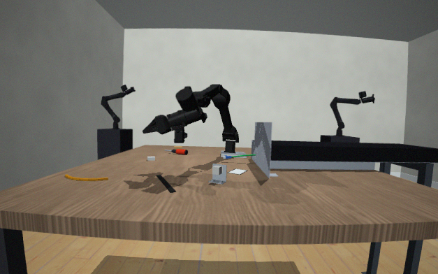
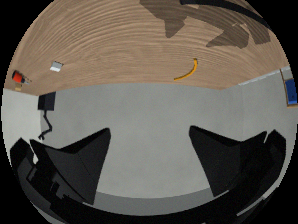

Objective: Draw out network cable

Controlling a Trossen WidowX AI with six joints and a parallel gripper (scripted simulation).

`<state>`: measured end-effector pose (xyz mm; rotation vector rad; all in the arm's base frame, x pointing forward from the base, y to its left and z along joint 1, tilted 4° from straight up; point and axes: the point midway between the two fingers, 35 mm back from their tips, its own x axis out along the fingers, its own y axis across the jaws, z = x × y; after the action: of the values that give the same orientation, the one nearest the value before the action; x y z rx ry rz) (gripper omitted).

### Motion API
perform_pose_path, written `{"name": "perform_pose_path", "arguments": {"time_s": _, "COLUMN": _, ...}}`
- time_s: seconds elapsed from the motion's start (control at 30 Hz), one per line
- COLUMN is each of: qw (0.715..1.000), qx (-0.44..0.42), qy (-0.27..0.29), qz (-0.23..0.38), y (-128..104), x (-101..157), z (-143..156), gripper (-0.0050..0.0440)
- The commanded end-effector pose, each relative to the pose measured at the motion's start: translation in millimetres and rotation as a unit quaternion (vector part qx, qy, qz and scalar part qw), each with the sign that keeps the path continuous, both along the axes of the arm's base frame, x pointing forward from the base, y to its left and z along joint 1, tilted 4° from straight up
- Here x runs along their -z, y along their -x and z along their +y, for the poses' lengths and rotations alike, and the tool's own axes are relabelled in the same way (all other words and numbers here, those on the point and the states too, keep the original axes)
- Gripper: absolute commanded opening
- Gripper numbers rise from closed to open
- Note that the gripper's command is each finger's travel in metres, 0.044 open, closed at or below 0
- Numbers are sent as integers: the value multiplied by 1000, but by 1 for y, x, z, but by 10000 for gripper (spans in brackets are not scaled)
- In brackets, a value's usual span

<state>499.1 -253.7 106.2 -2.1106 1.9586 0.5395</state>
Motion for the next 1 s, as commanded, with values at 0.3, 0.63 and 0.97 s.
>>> {"name": "perform_pose_path", "arguments": {"time_s": 0.3, "qw": 1000, "qx": 0, "qy": 5, "qz": -19, "y": -1, "x": -18, "z": 0, "gripper": 400}}
{"name": "perform_pose_path", "arguments": {"time_s": 0.63, "qw": 1000, "qx": 3, "qy": -6, "qz": -30, "y": 3, "x": -20, "z": 0, "gripper": 440}}
{"name": "perform_pose_path", "arguments": {"time_s": 0.97, "qw": 975, "qx": 65, "qy": -140, "qz": -162, "y": 36, "x": -14, "z": 18, "gripper": 440}}
